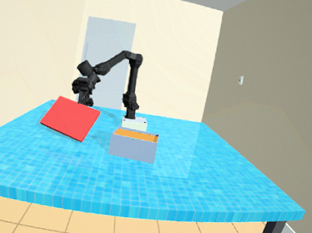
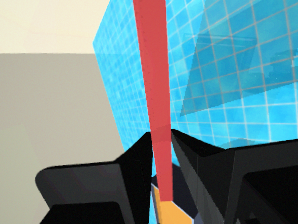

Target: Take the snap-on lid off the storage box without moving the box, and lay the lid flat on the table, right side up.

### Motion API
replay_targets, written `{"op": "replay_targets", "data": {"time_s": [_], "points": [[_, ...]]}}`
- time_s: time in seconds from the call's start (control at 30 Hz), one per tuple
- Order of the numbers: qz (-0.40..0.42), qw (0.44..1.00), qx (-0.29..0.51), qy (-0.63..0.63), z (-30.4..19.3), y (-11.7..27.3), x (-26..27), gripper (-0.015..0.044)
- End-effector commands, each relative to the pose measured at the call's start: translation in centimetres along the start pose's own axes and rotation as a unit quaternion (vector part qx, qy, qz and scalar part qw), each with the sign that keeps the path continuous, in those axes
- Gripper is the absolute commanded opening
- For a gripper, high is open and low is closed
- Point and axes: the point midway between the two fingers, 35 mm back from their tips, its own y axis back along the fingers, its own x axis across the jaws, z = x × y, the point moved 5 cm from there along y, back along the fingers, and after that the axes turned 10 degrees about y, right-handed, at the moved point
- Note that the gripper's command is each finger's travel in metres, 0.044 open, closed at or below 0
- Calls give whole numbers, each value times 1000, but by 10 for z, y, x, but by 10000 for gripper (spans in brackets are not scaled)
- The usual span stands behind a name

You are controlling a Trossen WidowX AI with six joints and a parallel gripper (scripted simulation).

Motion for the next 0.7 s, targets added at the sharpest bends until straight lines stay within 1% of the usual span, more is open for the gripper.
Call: {"op": "replay_targets", "data": {"time_s": [0.0,0.67], "points": [[5,1000,1,5,0,-2,0,0],[5,1000,1,5,-2,-12,-13,0]]}}
